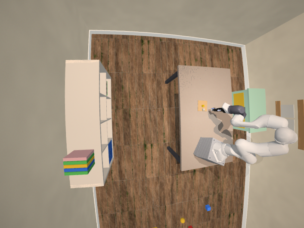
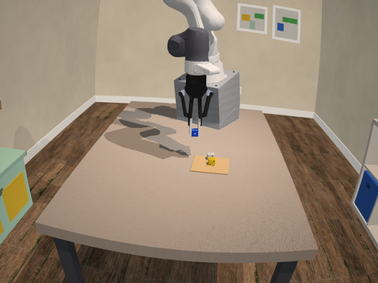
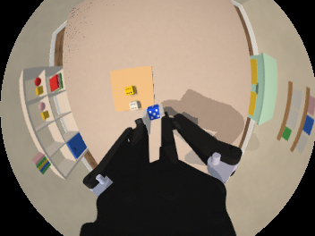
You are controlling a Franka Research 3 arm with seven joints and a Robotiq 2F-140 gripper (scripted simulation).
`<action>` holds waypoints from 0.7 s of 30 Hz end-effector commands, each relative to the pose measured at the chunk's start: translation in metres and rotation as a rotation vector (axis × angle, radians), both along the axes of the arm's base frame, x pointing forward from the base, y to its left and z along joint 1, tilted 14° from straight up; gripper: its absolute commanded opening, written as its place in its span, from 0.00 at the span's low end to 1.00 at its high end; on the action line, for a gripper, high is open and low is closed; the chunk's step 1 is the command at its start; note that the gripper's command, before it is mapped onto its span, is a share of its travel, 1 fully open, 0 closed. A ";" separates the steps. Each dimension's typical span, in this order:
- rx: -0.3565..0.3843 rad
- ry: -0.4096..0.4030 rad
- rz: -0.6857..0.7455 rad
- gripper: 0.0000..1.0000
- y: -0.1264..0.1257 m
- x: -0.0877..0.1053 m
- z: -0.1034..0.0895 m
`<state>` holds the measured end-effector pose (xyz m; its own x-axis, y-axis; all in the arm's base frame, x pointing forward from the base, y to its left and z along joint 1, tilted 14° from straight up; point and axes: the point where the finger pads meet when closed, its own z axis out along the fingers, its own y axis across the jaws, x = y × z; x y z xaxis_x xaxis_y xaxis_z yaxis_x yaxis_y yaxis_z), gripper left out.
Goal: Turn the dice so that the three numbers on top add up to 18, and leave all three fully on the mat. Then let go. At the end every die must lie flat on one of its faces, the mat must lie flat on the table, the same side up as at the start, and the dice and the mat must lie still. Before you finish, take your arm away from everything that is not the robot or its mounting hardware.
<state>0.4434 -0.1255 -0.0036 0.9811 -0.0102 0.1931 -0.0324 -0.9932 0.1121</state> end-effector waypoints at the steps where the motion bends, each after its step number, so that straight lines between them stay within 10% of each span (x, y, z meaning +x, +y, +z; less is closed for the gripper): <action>1: 0.008 -0.024 -0.172 0.13 0.003 0.003 -0.002; 21: 0.066 -0.062 -0.453 0.13 0.032 0.024 -0.005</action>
